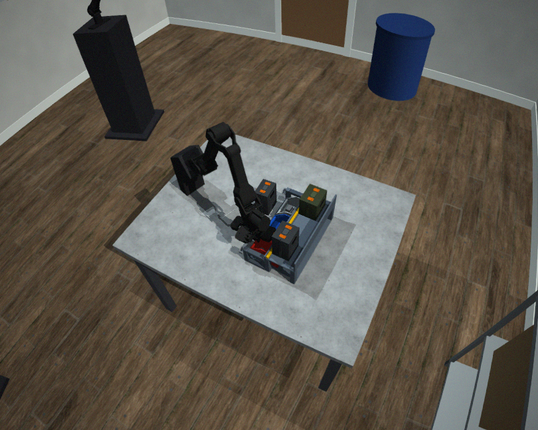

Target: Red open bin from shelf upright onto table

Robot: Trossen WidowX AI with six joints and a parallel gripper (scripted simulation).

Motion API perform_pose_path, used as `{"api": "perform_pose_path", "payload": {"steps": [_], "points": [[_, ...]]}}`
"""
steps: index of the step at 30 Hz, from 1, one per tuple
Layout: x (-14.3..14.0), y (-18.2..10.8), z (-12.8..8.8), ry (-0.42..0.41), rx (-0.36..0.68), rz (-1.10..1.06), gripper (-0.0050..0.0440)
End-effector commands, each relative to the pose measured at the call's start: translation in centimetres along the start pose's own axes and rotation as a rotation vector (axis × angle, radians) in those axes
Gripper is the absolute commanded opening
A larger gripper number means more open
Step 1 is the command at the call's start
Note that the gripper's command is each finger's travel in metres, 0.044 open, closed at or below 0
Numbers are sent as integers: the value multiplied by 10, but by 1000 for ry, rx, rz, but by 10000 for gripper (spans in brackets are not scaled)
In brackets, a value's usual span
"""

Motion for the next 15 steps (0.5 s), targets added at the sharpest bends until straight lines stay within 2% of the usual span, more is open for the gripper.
{"api": "perform_pose_path", "payload": {"steps": [1, 9, 15], "points": [[7, 1, -5, 28, -8, -6, 0], [7, 1, -5, 28, -8, -6, 0], [-24, 0, -10, 28, -8, -6, 0]]}}
Point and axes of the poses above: the point midway between the two fingers, 35 mm back from their tips, its own z axis out along the fingers, its own x axis across the jaws, y = z × x, the point moved 3 cm from there along -z, back along the fingers, and after that the axes turned 4 degrees about -z, right-handed, at the moved point
